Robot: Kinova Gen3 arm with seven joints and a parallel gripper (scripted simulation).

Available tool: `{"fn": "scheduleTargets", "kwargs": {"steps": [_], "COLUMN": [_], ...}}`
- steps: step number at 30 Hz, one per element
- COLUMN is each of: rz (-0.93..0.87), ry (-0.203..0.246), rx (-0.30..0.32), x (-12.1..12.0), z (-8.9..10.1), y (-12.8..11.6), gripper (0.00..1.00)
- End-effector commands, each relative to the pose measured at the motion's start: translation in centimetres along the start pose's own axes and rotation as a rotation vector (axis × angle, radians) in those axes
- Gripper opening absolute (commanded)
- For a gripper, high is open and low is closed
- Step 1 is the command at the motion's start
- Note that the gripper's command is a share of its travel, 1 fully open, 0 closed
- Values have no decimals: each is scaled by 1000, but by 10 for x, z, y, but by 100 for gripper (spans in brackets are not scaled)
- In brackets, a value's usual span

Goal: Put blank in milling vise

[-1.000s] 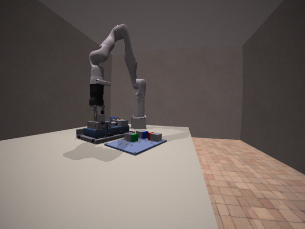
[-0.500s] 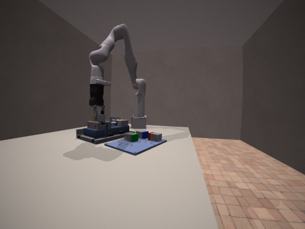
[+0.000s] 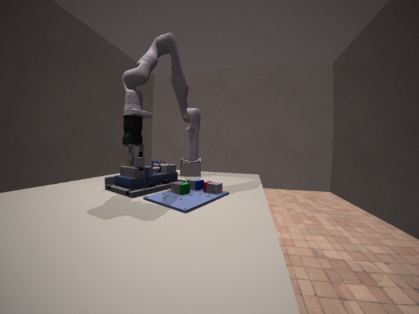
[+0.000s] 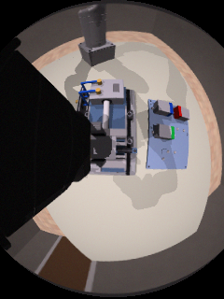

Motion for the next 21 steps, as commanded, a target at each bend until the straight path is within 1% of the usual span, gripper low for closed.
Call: {"fn": "scheduleTargets", "kwargs": {"steps": [1,21], "rz": [-2,-4], "ry": [-2,-2], "rx": [0,0], "x": [1,1], "z": [1,0], "y": [0,0], "gripper": [0,0]}}
Point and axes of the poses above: the point where the finger pads meet when closed, its own z axis back along the fingers, its own x axis across the jaws, y = z × x, the point moved 3 cm from there along z, back along the fingers, and after that the axes turned 5 degrees about -z, right-handed, at the moved point
